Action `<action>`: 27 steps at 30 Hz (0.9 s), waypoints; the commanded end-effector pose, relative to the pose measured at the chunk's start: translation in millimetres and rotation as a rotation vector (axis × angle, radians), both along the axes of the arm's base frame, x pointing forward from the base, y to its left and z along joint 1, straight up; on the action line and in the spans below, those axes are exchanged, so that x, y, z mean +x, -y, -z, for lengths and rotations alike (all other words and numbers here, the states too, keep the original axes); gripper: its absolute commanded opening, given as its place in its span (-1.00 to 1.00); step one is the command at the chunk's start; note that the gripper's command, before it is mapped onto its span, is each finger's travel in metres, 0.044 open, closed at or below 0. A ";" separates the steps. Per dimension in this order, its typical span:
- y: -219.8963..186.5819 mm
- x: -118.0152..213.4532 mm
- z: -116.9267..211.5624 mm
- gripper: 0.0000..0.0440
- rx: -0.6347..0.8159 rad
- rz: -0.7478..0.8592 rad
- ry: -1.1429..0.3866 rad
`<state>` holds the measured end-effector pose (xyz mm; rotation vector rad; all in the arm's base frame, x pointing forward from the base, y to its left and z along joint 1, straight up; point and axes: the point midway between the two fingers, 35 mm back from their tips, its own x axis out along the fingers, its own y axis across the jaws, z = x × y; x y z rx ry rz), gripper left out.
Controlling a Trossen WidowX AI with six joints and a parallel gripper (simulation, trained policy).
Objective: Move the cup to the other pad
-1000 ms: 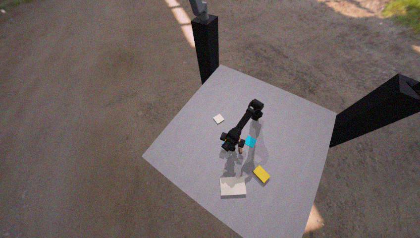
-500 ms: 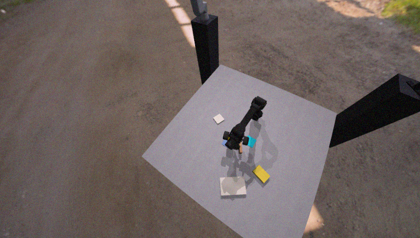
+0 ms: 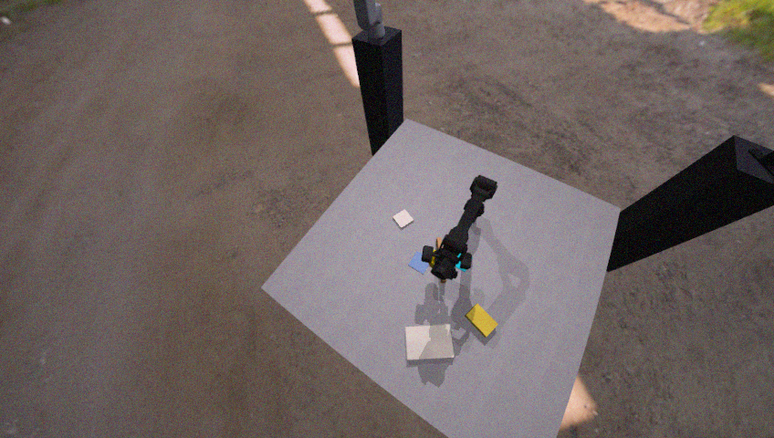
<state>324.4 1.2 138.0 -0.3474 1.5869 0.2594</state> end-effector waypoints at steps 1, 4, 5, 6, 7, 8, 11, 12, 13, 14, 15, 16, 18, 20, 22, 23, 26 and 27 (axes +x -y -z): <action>-10.7 -0.9 -5.7 -0.94 0.003 -0.014 0.020; -20.9 -2.4 -8.1 -0.96 0.004 -0.027 0.032; -24.2 -3.0 -8.7 -0.96 0.004 -0.031 0.036; -27.5 -3.7 -9.2 -0.97 0.005 -0.035 0.039; -30.8 -4.5 -9.7 -0.97 0.005 -0.039 0.043; -34.1 -5.4 -10.1 -0.97 0.005 -0.042 0.046; -43.5 -8.6 -11.0 -0.99 0.006 -0.052 0.056; -46.5 -9.8 -11.2 -0.99 0.006 -0.054 0.059; -49.4 -11.1 -11.3 -0.99 0.006 -0.057 0.062; -52.3 -12.5 -11.3 -1.00 0.007 -0.060 0.064; -55.0 -13.9 -11.2 -1.00 0.007 -0.062 0.067; -57.7 -15.4 -11.1 -1.00 0.007 -0.064 0.069; -62.6 -18.4 -10.7 -1.00 0.007 -0.067 0.074; -67.1 -21.6 -9.9 -1.00 0.007 -0.070 0.078; -71.0 -24.9 -8.7 -1.00 0.007 -0.072 0.081; -72.7 -26.6 -7.9 -1.00 0.007 -0.072 0.083; -76.9 -31.7 -4.8 -1.00 0.006 -0.071 0.086; -78.1 -33.4 -3.6 -1.00 0.006 -0.070 0.087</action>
